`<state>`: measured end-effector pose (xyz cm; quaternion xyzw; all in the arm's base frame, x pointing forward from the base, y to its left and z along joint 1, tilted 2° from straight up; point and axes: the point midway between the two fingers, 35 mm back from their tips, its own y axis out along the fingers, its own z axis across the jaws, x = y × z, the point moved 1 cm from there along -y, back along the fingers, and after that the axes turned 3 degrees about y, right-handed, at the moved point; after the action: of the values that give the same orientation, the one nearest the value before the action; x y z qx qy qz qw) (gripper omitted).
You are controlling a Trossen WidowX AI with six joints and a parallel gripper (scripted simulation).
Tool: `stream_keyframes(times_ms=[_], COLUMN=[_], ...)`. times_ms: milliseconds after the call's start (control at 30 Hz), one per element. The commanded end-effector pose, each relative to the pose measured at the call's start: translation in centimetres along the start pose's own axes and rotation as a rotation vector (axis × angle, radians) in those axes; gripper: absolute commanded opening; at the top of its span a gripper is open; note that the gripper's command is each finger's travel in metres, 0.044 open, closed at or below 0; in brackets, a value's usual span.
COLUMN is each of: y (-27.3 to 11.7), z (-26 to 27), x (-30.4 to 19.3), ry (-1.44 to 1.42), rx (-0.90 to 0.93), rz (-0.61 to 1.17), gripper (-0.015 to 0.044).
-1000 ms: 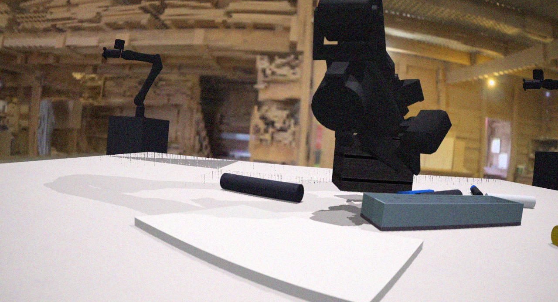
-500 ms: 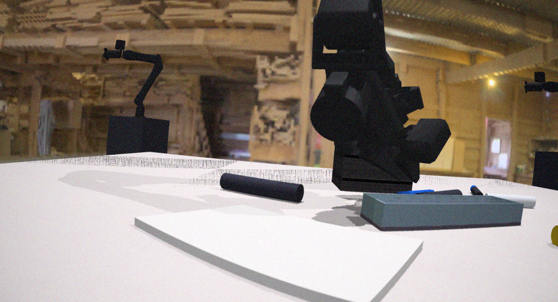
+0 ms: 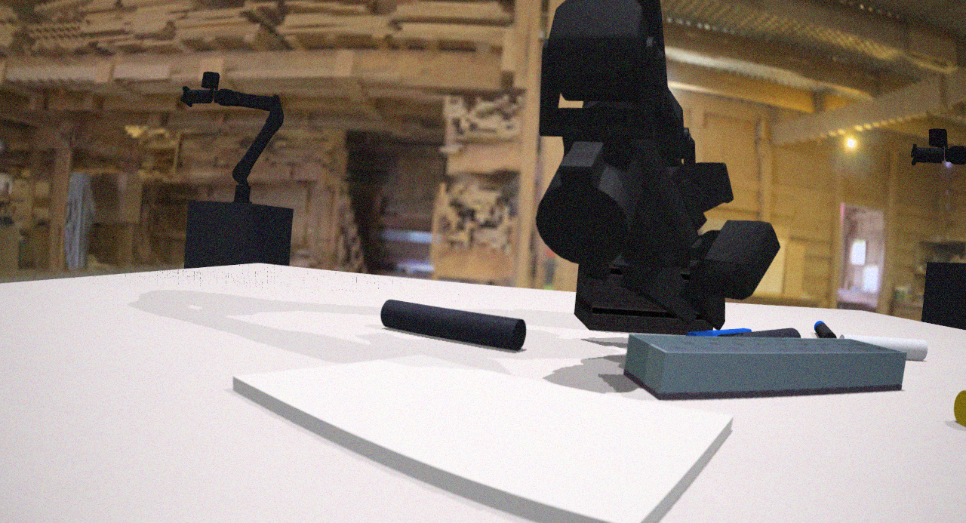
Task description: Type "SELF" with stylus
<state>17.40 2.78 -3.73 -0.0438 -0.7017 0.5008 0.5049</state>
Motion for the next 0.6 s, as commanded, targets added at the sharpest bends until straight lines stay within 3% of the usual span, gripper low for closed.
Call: stream_keyframes(times_ms=[0,567], y=[0.32,1.16], z=[0.00,-0.03], x=[-0.26,-1.09], ry=[-0.004,-0.004], rx=[0.000,0.001], rz=[-0.002,-0.002], gripper=[0.0150,0.0150])
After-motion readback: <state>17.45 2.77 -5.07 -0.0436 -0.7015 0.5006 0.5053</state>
